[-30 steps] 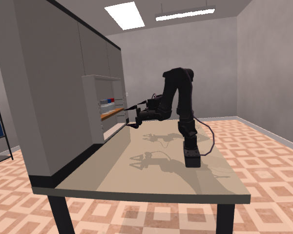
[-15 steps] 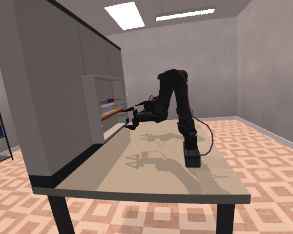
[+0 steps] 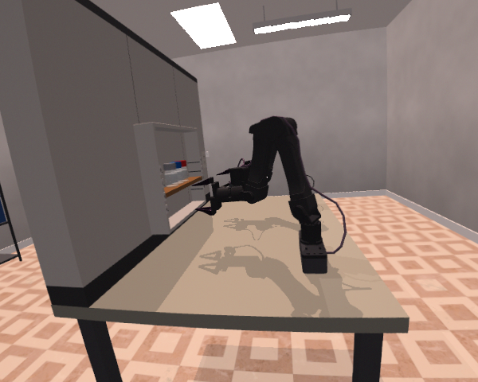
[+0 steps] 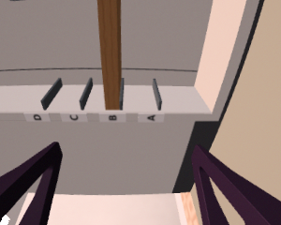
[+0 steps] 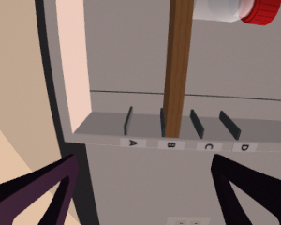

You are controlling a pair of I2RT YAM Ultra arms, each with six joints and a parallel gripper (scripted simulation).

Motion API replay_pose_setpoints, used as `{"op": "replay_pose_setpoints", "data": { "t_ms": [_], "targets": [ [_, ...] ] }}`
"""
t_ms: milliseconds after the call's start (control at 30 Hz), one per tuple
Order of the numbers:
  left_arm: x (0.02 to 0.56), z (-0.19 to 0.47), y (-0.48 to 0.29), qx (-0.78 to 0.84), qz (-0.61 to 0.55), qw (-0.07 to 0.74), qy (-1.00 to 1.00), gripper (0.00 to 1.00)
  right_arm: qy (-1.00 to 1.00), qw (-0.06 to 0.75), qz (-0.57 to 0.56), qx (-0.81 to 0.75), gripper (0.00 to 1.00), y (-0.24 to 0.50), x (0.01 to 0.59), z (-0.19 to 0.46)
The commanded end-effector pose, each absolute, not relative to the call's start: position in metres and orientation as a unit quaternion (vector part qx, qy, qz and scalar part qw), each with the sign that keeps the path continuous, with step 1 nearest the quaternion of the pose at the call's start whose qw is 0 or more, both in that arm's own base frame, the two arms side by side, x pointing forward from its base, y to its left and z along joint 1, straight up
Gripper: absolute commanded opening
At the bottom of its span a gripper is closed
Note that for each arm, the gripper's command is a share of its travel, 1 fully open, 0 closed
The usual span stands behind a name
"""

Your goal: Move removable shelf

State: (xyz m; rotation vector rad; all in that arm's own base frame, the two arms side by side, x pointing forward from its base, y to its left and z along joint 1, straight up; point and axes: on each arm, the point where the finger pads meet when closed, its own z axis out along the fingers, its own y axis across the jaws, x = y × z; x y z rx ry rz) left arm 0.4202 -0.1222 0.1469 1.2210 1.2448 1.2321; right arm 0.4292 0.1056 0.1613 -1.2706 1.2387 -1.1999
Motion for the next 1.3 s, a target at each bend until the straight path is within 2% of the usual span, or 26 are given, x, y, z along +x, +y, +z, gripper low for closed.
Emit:
{"op": "replay_pose_setpoints", "data": {
  "t_ms": [0, 400, 1267],
  "targets": [
    [0.432, 0.152, -0.125, 0.494, 0.506, 0.494, 0.506, 1.0, 0.5, 0.5, -0.5, -0.5, 1.0, 0.106, 0.441, 0.178],
    [0.452, 0.142, -0.125, 0.494, 0.506, 0.494, 0.506, 1.0, 0.5, 0.5, -0.5, -0.5, 1.0, 0.106, 0.461, 0.168],
    [0.452, 0.142, -0.125, 0.494, 0.506, 0.494, 0.506, 1.0, 0.5, 0.5, -0.5, -0.5, 1.0, 0.106, 0.461, 0.168]
  ]
}}
